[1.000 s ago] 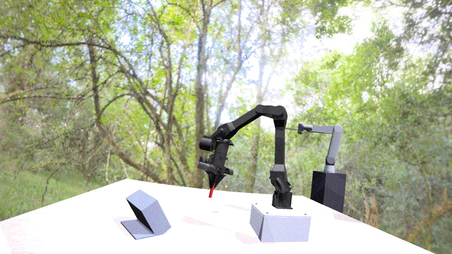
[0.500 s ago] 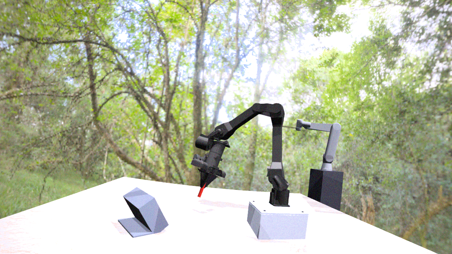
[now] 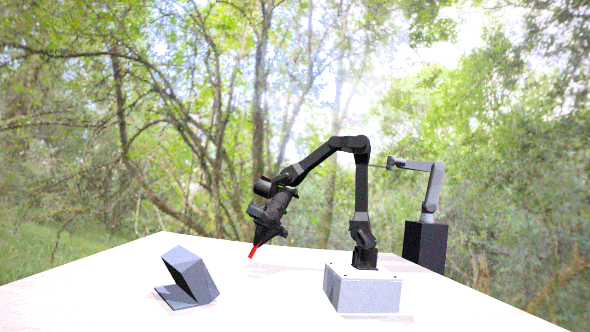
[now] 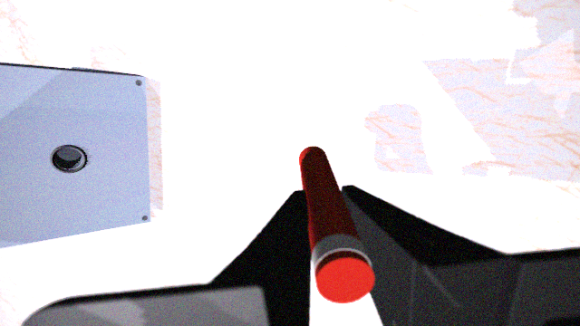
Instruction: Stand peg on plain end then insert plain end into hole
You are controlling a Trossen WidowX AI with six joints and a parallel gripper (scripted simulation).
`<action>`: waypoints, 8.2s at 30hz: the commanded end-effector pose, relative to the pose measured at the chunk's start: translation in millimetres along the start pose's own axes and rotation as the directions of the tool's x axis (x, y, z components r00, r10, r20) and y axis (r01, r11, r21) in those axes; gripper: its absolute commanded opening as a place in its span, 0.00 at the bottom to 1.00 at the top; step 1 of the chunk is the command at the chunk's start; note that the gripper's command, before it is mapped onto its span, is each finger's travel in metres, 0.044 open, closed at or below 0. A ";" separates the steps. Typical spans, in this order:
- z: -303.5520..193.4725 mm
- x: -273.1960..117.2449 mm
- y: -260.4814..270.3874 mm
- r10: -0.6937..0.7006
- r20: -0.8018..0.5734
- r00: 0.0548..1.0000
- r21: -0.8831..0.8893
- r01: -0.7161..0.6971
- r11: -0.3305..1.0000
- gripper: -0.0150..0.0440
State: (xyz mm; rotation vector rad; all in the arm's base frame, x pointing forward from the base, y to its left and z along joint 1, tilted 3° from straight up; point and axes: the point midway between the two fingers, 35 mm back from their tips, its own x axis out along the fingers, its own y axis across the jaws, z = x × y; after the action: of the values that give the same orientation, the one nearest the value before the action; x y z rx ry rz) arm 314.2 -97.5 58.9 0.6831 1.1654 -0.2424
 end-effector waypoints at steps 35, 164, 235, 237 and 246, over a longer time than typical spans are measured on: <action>-5.0 18.6 63.6 0.375 0.049 0.926 -0.184 -0.361 0.914 0.25; -14.1 93.2 141.0 0.551 0.032 0.834 -0.302 -0.518 0.800 0.25; -13.0 106.7 152.3 0.556 0.031 0.831 -0.308 -0.521 0.796 1.00; -12.6 104.3 150.6 0.555 0.031 0.832 -0.308 -0.520 0.797 1.00; -11.1 93.1 142.6 0.551 0.030 0.834 -0.307 -0.517 0.799 1.00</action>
State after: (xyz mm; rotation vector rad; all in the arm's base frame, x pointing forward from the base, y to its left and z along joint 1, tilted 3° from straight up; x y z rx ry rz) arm 417.8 37.9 20.9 0.7046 0.8306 0.3584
